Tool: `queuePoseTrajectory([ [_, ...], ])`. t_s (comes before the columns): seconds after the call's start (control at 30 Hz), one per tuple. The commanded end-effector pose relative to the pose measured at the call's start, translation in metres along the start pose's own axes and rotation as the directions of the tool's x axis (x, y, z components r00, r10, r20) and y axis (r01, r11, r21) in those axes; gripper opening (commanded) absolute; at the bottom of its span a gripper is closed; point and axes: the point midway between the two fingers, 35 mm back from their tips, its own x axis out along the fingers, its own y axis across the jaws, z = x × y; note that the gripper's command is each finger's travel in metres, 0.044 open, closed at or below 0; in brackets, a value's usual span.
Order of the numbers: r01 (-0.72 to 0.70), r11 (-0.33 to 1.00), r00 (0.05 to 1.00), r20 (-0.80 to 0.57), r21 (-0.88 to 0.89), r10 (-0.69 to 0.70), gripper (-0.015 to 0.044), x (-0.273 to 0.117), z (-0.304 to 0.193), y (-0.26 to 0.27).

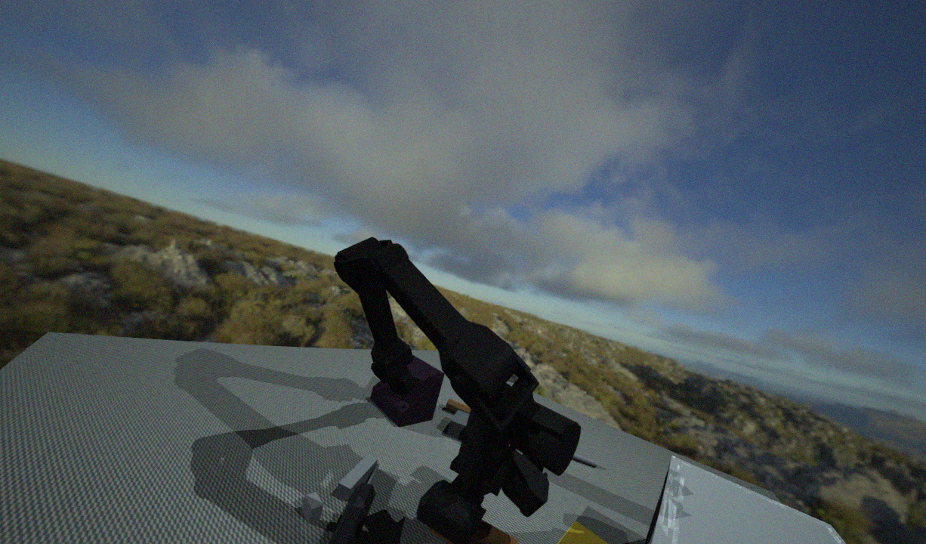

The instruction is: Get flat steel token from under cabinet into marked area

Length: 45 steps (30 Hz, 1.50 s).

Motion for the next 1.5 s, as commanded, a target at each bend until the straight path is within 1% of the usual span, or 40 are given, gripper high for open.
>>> queuePoseTrajectory([
  [0.0,0.003,1.000,1.000,0.001,0.005,-0.003,0.0000,0.000,0.007,-0.001],
  [1.47,0.003,1.000,1.000,0.003,0.007,-0.003,0.0000,-0.001,0.053,-0.002],
])
